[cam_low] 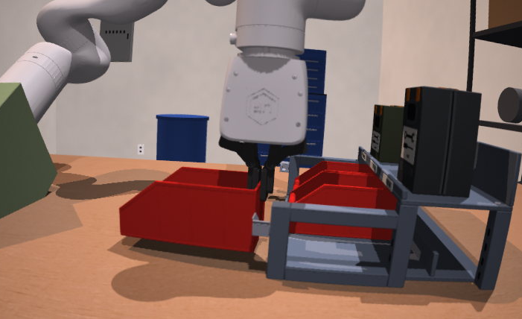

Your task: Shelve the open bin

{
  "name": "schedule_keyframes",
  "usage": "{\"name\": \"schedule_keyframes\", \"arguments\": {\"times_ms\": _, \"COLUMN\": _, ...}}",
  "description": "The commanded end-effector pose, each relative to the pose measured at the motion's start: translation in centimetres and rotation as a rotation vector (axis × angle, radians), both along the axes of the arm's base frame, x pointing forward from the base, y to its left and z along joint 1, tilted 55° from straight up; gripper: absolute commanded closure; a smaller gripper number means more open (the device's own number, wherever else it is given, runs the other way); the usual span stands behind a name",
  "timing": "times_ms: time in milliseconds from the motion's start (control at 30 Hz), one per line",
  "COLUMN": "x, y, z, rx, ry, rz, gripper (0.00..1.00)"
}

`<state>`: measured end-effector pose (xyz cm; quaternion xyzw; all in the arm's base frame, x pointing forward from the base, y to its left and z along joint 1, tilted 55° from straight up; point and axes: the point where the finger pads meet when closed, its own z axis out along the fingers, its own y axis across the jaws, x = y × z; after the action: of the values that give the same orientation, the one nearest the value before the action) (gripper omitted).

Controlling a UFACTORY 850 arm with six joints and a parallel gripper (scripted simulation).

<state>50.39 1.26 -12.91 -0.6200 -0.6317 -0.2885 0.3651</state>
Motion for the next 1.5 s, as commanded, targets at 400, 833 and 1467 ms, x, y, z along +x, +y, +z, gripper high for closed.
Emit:
{"name": "schedule_keyframes", "arguments": {"times_ms": 400, "x": 1.1, "y": 0.0, "z": 0.0, "rx": -0.001, "ry": -0.002, "rz": -0.001, "gripper": 1.00}}
{"name": "schedule_keyframes", "arguments": {"times_ms": 833, "x": 2.1, "y": 0.0, "z": -0.1, "rx": -0.001, "ry": -0.002, "rz": -0.001, "gripper": 1.00}}
{"name": "schedule_keyframes", "arguments": {"times_ms": 1467, "x": 3.0, "y": 0.1, "z": -0.2, "rx": -0.001, "ry": -0.002, "rz": -0.001, "gripper": 1.00}}
